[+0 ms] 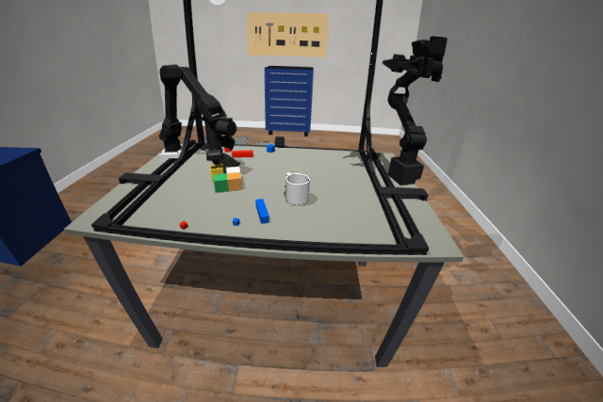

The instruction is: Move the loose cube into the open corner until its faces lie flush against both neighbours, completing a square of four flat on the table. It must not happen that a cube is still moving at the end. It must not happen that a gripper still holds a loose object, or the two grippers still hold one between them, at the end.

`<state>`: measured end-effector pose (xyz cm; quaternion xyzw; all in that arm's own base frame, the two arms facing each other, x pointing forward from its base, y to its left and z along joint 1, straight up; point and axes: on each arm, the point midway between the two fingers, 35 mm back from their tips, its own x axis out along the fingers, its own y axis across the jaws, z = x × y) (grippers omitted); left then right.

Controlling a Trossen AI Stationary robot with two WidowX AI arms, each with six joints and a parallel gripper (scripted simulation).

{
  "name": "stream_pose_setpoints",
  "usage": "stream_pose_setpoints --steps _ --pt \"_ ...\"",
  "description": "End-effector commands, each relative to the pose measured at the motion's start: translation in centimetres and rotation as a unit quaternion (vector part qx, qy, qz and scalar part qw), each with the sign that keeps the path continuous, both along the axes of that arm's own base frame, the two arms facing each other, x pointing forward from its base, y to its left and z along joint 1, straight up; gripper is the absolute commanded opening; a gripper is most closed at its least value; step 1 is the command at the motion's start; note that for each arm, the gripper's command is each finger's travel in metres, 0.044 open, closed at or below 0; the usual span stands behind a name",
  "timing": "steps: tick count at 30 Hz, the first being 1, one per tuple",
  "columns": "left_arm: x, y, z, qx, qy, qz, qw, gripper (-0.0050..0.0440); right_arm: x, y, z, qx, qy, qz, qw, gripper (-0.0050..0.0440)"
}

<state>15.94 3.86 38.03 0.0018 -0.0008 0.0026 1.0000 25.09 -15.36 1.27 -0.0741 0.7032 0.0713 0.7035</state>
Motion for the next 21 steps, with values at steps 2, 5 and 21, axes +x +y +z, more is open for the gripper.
stream_pose_setpoints --steps 2,5,21 --pt "0.0 -0.1 0.0 -0.002 0.000 -0.003 1.000 0.0400 0.1 -0.4 -0.1 0.002 0.000 0.002 1.000 0.0000" --pt "0.0 -0.1 0.0 -0.002 0.000 -0.003 1.000 0.0400 0.2 -0.5 -0.1 0.002 0.000 0.002 1.000 0.0000" --pt "0.0 -0.1 0.0 -0.002 0.000 -0.003 1.000 0.0400 0.3 -1.4 -0.1 0.002 0.000 0.002 1.000 0.0000"
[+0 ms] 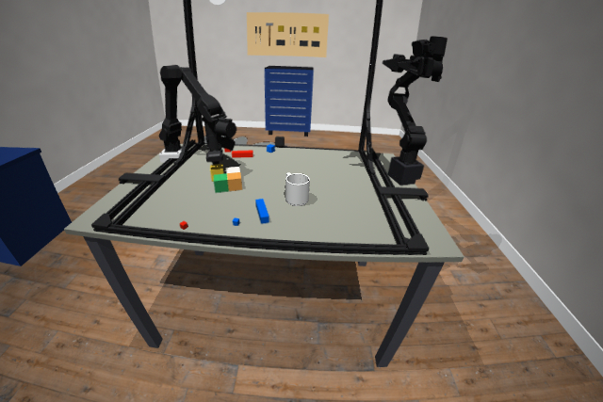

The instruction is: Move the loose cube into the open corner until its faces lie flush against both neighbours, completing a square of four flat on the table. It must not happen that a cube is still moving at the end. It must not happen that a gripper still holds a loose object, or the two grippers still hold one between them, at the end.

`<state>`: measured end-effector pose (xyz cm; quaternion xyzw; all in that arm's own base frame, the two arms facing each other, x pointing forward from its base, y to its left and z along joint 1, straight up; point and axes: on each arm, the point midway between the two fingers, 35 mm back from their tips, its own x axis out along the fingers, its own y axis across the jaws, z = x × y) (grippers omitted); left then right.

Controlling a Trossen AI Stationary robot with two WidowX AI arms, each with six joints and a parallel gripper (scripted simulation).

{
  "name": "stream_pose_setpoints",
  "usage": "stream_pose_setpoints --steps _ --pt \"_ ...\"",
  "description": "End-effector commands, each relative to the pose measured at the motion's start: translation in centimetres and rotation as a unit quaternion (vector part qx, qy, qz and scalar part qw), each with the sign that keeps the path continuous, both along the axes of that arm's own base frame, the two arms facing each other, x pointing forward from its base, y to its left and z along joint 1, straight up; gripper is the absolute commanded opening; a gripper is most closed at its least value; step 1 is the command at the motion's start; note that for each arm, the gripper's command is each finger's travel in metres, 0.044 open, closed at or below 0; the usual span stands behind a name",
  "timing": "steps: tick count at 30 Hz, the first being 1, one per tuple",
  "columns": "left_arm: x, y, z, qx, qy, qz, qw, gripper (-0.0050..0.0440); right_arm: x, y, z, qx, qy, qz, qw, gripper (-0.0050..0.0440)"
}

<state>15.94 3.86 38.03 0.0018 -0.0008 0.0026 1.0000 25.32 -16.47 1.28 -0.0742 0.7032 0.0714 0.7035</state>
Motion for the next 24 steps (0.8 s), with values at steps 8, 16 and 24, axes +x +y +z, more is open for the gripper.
stream_pose_setpoints --steps 8,16,24 --pt "0.0 -0.1 0.0 -0.002 0.000 -0.003 1.000 0.0400 0.2 -0.6 -0.1 0.002 0.000 0.002 1.000 0.0000" --pt "0.0 -0.1 0.0 -0.002 0.000 -0.003 1.000 0.0400 0.3 -1.1 -0.1 0.002 0.000 0.002 1.000 0.0000" --pt "0.0 -0.1 0.0 -0.002 0.000 -0.003 1.000 0.0400 0.4 -1.4 -0.1 0.002 0.000 0.002 1.000 0.0000"
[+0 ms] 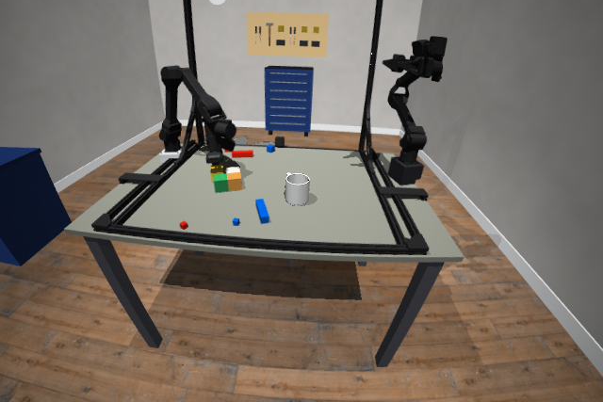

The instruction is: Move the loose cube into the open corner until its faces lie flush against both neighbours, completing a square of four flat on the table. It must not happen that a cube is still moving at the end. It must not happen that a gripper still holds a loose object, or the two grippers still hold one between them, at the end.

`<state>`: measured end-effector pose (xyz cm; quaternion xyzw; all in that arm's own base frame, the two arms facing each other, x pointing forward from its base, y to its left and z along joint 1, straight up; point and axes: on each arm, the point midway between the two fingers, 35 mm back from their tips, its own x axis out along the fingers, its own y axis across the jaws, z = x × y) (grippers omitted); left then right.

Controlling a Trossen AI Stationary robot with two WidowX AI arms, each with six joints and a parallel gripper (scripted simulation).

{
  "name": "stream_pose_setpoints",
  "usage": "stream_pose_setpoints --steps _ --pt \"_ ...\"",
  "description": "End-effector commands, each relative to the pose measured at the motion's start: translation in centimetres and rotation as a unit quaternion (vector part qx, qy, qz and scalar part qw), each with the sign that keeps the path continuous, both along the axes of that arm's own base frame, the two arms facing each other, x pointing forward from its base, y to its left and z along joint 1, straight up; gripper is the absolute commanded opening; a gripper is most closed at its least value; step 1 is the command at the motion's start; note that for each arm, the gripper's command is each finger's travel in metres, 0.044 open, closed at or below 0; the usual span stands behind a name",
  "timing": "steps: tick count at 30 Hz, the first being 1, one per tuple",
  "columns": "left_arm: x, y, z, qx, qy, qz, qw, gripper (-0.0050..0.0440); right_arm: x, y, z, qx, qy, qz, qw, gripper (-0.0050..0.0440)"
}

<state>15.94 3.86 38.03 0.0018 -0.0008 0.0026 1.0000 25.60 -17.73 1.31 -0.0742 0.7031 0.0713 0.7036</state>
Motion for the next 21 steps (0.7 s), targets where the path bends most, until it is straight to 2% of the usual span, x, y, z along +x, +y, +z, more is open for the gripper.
stream_pose_setpoints --steps 1,21 --pt "0.0 -0.1 0.0 -0.002 0.000 -0.003 1.000 0.0400 0.1 -0.2 -0.1 0.002 0.001 0.002 1.000 0.0000" --pt "0.0 -0.1 0.0 -0.002 0.000 -0.003 1.000 0.0400 0.3 -1.3 -0.1 0.002 0.001 0.002 1.000 0.0000"
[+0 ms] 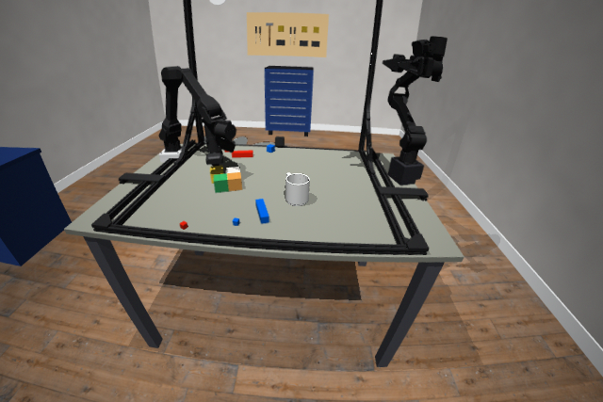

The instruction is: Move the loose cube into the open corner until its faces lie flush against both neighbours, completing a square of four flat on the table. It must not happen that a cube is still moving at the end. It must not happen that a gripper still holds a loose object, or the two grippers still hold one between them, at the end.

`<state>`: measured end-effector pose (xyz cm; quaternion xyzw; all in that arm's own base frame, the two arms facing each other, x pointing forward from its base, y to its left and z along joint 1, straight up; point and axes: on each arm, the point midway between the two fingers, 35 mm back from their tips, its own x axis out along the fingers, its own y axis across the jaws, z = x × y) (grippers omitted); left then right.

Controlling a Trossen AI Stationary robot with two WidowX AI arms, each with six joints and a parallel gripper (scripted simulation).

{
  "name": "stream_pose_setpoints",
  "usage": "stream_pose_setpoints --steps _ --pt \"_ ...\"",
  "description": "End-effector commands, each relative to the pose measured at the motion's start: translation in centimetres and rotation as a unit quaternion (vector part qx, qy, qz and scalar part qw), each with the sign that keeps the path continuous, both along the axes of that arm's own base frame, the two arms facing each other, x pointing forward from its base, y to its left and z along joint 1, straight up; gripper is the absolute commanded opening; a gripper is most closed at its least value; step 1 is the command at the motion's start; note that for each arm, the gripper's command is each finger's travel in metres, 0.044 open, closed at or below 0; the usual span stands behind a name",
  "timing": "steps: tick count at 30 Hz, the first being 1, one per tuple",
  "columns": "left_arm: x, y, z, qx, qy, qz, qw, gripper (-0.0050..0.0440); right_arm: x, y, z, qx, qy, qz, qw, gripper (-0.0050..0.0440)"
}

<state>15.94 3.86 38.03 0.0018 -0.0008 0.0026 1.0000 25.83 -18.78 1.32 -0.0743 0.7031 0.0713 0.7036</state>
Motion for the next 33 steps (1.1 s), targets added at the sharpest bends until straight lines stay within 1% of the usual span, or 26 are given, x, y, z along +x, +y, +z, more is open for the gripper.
stream_pose_setpoints --steps 1,7,11,13,21,26,28,30,33 --pt "0.0 -0.1 0.0 -0.002 0.000 -0.003 1.000 0.0400 0.1 -0.3 -0.1 0.002 0.001 0.002 1.000 0.0000" --pt "0.0 -0.1 0.0 -0.002 0.000 -0.003 1.000 0.0400 0.2 -0.5 -0.1 0.002 0.001 0.002 1.000 0.0000" --pt "0.0 -0.1 0.0 -0.002 0.000 -0.003 1.000 0.0400 0.0 0.2 -0.1 0.002 0.000 0.002 1.000 0.0000" --pt "0.0 -0.1 0.0 -0.002 0.000 -0.003 1.000 0.0400 0.0 0.2 -0.1 0.002 0.000 0.002 1.000 0.0000" --pt "0.0 -0.1 0.0 -0.002 0.000 -0.003 1.000 0.0400 -0.8 4.1 0.0 0.000 0.000 0.000 1.000 0.0000" --pt "0.0 -0.1 0.0 -0.002 0.000 -0.003 1.000 0.0400 -0.9 4.4 0.0 0.000 0.000 0.000 1.000 0.0000" --pt "0.0 -0.1 0.0 -0.002 0.000 -0.003 1.000 0.0400 -0.9 4.4 0.7 0.000 0.000 0.000 1.000 0.0000" --pt "0.0 -0.1 0.0 -0.002 0.000 -0.003 1.000 0.0400 -0.9 4.4 0.7 0.000 0.000 0.000 1.000 0.0000" --pt "0.0 -0.1 0.0 -0.002 0.000 -0.003 1.000 0.0400 -0.8 4.2 3.2 0.002 0.002 0.002 1.000 0.0000"
